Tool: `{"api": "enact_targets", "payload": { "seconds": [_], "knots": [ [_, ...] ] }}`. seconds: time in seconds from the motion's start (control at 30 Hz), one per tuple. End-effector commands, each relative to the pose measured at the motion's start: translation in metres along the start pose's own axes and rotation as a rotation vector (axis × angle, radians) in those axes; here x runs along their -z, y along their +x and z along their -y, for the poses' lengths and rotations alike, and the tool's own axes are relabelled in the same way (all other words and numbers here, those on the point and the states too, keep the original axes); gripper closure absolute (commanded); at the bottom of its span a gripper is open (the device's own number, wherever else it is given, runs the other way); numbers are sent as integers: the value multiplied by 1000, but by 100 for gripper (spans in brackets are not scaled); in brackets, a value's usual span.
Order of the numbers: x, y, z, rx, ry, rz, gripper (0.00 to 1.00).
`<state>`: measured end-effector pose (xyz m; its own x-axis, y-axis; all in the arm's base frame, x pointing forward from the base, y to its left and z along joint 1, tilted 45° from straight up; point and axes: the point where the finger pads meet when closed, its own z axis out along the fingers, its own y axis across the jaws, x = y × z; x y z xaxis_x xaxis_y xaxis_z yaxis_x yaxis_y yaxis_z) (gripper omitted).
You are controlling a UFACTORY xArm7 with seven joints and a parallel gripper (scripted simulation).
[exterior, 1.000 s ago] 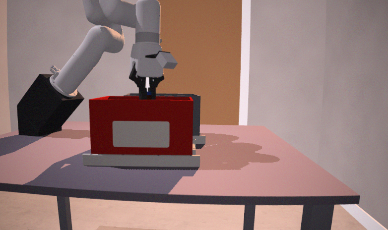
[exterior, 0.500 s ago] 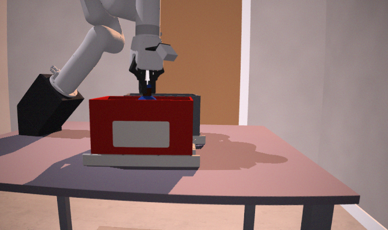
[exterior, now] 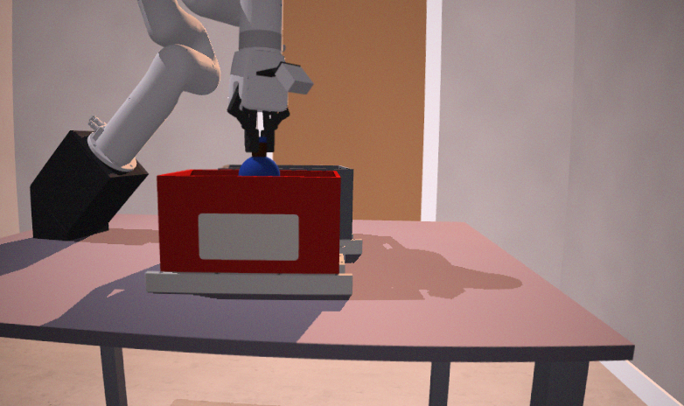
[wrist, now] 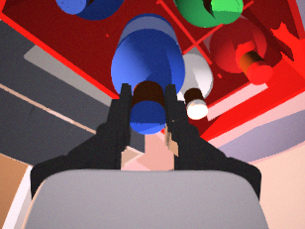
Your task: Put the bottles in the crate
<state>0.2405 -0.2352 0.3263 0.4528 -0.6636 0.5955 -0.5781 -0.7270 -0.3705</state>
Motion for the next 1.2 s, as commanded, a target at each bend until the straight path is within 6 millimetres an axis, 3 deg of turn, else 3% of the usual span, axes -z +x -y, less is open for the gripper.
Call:
{"api": "enact_targets", "payload": {
  "seconds": [0.0, 1.17],
  "knots": [
    [10, 2, 0, 0, 0, -5, 100],
    [62, 1, 0, 0, 0, -5, 100]
  ]
}}
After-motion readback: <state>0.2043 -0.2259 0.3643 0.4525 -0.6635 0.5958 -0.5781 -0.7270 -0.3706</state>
